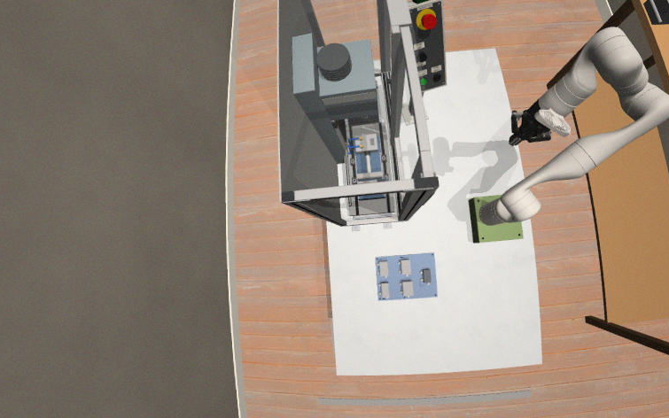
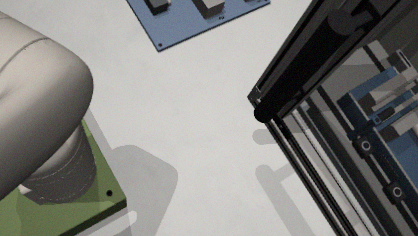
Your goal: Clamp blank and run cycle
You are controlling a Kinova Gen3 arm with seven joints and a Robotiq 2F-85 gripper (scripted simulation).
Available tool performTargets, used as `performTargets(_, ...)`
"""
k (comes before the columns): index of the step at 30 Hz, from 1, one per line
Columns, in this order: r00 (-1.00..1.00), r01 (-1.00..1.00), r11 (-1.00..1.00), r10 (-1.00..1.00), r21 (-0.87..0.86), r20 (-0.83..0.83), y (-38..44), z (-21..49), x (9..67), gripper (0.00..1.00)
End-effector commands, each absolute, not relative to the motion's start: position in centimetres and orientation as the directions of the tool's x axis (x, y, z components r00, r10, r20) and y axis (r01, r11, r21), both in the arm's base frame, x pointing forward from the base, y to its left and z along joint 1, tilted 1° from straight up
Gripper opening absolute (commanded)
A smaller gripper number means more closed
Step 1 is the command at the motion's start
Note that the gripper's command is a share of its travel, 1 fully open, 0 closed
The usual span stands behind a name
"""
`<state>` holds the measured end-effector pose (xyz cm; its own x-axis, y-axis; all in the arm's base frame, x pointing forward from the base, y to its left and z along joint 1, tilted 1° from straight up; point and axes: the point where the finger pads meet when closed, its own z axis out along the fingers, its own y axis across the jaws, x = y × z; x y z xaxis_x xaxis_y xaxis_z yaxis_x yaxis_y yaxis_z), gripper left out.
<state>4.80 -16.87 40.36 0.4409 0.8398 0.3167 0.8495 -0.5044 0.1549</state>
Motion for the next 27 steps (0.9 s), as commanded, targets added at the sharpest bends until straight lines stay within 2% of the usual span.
performTargets(1, 0.528, 0.782, -0.605, 0.772, 0.152, 0.353, -17.71, 40.48, 4.37, 0.10)
performTargets(3, 0.589, 0.724, -0.674, 0.714, 0.145, 0.380, -18.33, 40.53, 4.01, 0.10)
performTargets(15, 0.589, 0.724, -0.674, 0.714, 0.145, 0.380, -18.33, 40.53, 4.01, 0.10)
performTargets(20, 0.704, 0.573, -0.811, 0.561, 0.118, 0.436, -18.33, 40.53, 4.01, 0.10)
performTargets(27, 0.704, 0.573, -0.811, 0.561, 0.118, 0.436, -18.33, 40.53, 4.01, 0.10)
